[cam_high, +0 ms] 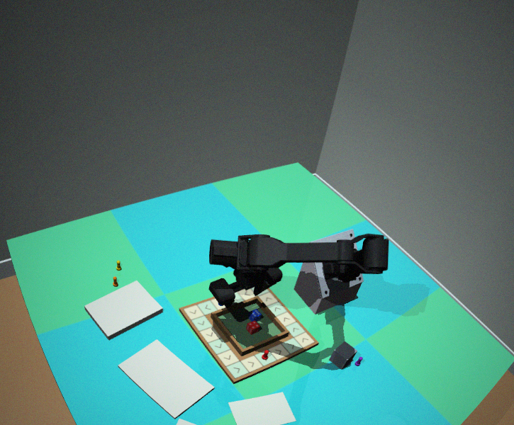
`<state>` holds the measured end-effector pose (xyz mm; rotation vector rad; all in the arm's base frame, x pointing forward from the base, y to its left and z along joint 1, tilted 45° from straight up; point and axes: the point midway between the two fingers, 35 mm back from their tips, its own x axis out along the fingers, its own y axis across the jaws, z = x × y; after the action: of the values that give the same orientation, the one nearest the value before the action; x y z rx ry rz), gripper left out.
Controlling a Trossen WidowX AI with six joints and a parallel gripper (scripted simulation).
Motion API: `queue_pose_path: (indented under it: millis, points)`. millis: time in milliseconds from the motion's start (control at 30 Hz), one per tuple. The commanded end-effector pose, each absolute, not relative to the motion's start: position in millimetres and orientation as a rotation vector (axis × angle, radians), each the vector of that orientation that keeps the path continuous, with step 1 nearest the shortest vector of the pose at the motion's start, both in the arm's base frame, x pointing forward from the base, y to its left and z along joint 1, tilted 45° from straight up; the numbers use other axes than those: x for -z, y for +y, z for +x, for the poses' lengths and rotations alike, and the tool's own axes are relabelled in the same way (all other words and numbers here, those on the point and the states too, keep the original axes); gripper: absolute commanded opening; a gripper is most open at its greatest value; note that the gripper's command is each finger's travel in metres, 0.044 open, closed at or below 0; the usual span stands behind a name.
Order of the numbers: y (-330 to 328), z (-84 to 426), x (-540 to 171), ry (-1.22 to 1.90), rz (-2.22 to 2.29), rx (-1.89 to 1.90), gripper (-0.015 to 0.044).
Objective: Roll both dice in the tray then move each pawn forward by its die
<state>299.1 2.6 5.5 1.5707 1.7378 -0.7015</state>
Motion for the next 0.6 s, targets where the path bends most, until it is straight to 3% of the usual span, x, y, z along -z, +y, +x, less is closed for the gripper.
queue_pose_path:
  millis: [0, 67, 133, 367, 567]
  points:
    - [0, 309, -2, 1.776, 1.668, 0.609, 0.0440]
    - [1, 302, -3, 1.750, 1.601, 0.681, 0.0440]
    - [11, 303, -10, 1.751, 1.551, 0.601, 0.0387]
    - [112, 284, -77, 1.669, 1.028, -0.193, 0.0204]
    - [122, 283, -84, 1.651, 0.976, -0.268, 0.0200]
